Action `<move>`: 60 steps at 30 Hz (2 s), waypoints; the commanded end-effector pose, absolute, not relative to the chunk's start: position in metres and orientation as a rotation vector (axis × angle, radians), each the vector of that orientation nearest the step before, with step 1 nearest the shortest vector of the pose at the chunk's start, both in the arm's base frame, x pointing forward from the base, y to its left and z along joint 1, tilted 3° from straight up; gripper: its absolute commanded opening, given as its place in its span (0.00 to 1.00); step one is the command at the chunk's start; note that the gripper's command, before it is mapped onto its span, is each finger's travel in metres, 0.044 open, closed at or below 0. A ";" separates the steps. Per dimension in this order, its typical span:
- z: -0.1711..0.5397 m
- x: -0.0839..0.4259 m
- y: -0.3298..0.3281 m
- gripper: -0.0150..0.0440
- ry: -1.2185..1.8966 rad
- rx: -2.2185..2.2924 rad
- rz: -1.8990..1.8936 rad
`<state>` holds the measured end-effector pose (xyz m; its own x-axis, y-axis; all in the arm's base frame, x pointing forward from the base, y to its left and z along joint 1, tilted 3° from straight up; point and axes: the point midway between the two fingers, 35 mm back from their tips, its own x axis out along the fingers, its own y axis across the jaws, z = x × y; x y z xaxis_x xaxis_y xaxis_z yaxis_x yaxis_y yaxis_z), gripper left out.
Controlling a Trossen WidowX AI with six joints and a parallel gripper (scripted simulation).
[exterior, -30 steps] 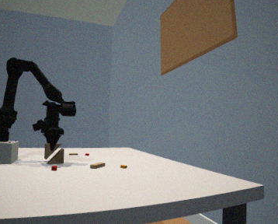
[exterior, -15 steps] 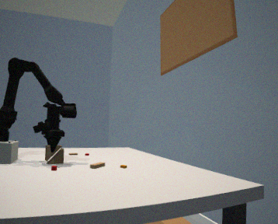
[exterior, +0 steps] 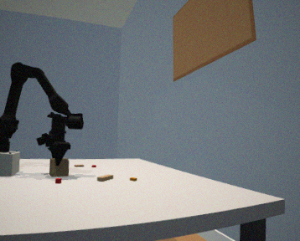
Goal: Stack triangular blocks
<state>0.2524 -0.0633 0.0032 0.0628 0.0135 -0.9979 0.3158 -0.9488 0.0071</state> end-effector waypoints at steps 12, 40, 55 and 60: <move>0.000 0.254 -0.063 0.25 0.335 2.119 -1.980; -0.001 0.255 -0.062 0.25 0.336 2.118 -1.980; -0.002 0.255 -0.062 0.57 0.336 2.118 -1.981; -0.002 0.255 -0.062 0.79 0.336 2.118 -1.981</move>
